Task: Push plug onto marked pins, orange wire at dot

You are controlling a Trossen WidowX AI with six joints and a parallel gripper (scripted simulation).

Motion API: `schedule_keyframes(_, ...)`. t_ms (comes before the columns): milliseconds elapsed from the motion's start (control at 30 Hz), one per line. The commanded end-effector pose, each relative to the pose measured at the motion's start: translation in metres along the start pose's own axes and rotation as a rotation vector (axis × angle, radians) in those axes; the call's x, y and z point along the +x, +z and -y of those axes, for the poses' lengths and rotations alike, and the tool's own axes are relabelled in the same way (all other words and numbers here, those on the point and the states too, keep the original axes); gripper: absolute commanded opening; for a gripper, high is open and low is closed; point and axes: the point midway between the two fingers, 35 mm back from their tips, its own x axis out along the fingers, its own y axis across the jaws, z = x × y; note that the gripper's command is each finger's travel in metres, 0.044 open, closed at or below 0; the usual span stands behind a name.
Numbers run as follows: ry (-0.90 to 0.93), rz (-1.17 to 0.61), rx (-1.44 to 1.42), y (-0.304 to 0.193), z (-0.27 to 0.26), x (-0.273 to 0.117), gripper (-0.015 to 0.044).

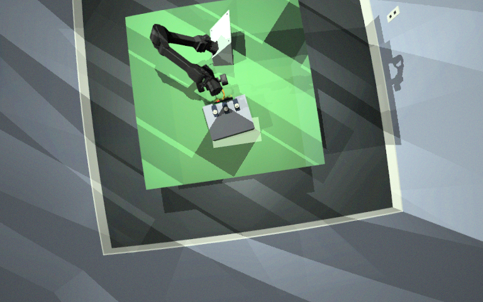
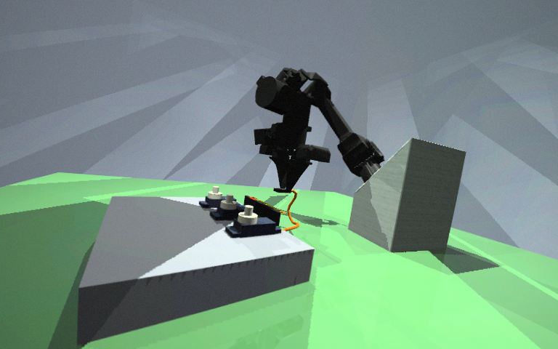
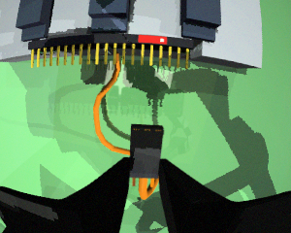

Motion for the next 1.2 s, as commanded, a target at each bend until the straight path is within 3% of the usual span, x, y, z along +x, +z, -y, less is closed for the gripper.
schedule_keyframes(0, -0.006, -0.008, -0.005, -0.003, 0.002, 0.018, 0.0)
schedule_keyframes(1167, -0.007, -0.007, -0.003, 0.034, 0.003, 0.022, 0.0)
